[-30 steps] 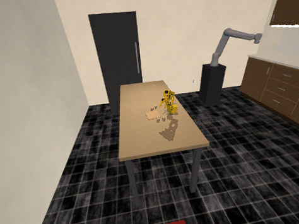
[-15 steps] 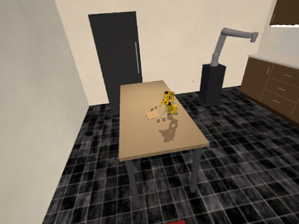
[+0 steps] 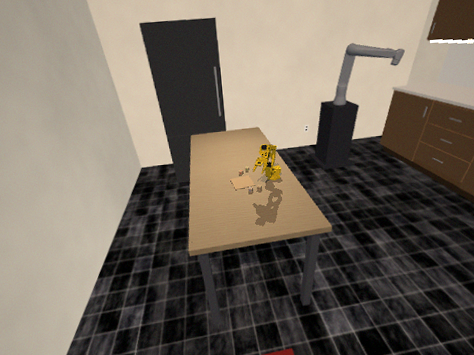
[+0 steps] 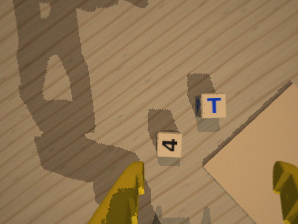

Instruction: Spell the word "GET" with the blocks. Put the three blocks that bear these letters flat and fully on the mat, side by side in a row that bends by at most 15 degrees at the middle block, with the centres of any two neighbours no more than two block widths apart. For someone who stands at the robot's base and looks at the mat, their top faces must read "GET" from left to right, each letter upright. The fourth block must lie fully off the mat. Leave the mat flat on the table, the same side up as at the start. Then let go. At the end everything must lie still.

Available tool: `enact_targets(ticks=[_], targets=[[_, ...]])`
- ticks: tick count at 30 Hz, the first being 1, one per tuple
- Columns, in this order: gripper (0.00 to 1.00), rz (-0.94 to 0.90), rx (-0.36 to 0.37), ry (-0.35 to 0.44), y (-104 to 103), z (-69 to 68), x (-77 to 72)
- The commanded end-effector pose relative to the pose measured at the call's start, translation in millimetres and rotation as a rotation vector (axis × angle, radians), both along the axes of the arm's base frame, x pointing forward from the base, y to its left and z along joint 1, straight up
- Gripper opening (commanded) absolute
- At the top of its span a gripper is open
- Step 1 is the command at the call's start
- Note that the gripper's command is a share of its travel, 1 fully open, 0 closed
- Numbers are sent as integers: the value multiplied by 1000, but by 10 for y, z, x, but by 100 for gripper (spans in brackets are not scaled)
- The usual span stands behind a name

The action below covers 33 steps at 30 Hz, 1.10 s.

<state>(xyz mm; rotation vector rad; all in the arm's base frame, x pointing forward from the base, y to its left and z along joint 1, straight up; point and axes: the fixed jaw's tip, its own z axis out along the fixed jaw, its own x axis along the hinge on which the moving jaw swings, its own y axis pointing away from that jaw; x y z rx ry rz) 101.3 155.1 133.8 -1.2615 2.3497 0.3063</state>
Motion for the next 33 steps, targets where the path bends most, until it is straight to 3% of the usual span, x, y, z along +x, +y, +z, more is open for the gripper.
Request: enact_targets(ticks=[1,19,33], targets=[[32,-40,55,-4,38,79,11],[32,-73,52,23,49,49,13],[32,-80,-195,182,39,-422,6]])
